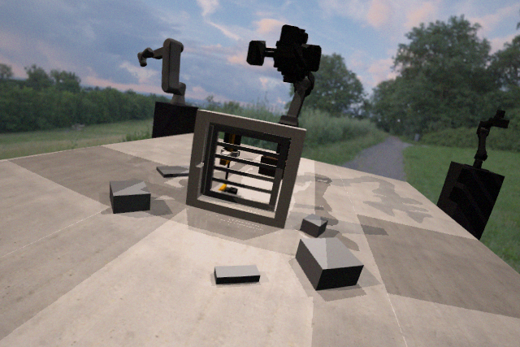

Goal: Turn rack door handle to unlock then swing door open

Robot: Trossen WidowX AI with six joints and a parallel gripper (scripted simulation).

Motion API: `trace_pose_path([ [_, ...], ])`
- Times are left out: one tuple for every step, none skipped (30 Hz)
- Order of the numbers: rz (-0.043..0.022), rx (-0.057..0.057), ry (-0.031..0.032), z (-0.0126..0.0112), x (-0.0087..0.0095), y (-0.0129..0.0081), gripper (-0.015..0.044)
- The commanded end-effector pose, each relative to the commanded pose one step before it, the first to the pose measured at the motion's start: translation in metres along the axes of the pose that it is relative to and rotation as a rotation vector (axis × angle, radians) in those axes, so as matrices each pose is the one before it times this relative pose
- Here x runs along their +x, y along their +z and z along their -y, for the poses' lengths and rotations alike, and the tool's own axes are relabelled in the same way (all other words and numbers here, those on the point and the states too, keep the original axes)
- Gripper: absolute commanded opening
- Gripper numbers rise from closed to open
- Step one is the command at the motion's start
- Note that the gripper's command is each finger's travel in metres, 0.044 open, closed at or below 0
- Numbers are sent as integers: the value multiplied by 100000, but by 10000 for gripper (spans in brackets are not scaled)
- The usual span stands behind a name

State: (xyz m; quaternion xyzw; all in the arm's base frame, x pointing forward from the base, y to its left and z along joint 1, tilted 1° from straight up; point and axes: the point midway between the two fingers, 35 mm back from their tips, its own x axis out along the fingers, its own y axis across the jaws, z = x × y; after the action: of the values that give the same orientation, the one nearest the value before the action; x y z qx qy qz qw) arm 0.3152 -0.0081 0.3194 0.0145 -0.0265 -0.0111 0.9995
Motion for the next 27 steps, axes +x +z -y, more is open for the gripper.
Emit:
trace_pose_path([
  [-366, -90, -55, 15, 49, -27, 374],
  [-1099, -270, -163, 44, 147, -82, 348],
  [-1832, -447, -265, 74, 242, -136, 321],
  [-2203, -533, -308, 88, 286, -163, 300],
  [-2204, -527, -296, 88, 282, -161, 300],
  [-2206, -522, -284, 88, 278, -159, 300],
  [-2208, -517, -272, 88, 274, -158, 300],
  [-2209, -512, -259, 87, 270, -156, 300],
  [-2211, -506, -247, 87, 266, -155, 300],
  [-2212, -501, -234, 87, 262, -154, 300],
  [-2214, -496, -222, 86, 258, -152, 300],
  [-2215, -491, -209, 86, 254, -151, 300],
  [-2216, -486, -196, 86, 250, -150, 300],
  [-2218, -481, -183, 86, 246, -149, 300],
  [-2219, -475, -169, 85, 242, -148, 300],
  [-2220, -470, -156, 85, 238, -147, 300],
  [-2221, -465, -143, 85, 234, -146, 300],
  [-2222, -460, -129, 84, 230, -145, 300],
  [-2223, -455, -115, 84, 226, -145, 300],
  [-2223, -450, -101, 84, 222, -144, 300],
  [-2243, -504, -184, 104, 238, -150, 300],
  [-2245, -500, -168, 103, 235, -150, 300],
  [-2246, -496, -152, 103, 232, -149, 300],
  [-2247, -492, -135, 102, 228, -149, 300],
  [-2248, -489, -119, 102, 225, -149, 300],
  [-2248, -485, -103, 101, 221, -148, 300],
  [-2249, -482, -86, 100, 218, -148, 300],
])
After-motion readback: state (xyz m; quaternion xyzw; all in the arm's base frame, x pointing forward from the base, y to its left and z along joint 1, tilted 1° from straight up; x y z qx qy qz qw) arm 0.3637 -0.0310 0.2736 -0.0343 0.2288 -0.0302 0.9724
